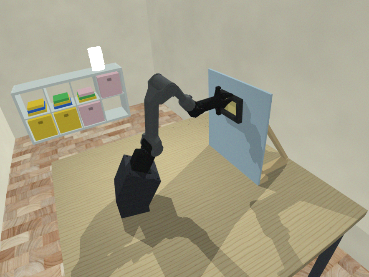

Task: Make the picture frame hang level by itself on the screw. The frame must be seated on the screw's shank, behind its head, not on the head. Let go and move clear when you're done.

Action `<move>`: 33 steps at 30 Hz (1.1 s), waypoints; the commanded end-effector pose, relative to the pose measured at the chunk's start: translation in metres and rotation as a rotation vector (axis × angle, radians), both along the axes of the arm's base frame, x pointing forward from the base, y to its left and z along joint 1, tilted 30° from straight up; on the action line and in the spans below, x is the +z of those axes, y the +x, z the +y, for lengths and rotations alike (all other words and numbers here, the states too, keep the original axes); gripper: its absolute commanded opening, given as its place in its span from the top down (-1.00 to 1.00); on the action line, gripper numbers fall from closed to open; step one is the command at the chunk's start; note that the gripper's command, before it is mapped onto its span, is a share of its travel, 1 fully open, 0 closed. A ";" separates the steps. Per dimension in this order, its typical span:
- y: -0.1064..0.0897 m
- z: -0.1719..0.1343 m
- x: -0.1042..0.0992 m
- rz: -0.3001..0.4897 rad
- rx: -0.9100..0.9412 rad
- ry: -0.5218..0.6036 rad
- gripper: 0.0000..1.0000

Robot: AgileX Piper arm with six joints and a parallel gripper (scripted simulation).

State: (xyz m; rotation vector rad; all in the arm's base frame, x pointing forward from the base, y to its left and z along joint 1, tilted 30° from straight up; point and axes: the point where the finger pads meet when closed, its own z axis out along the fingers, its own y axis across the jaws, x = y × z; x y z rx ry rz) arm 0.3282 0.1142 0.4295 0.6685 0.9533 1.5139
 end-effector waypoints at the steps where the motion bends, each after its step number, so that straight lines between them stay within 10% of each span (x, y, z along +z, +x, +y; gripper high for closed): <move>1: -0.002 -0.001 0.004 -0.012 0.000 0.004 1.00; 33: 0.001 -0.001 -0.001 -0.009 0.001 0.003 1.00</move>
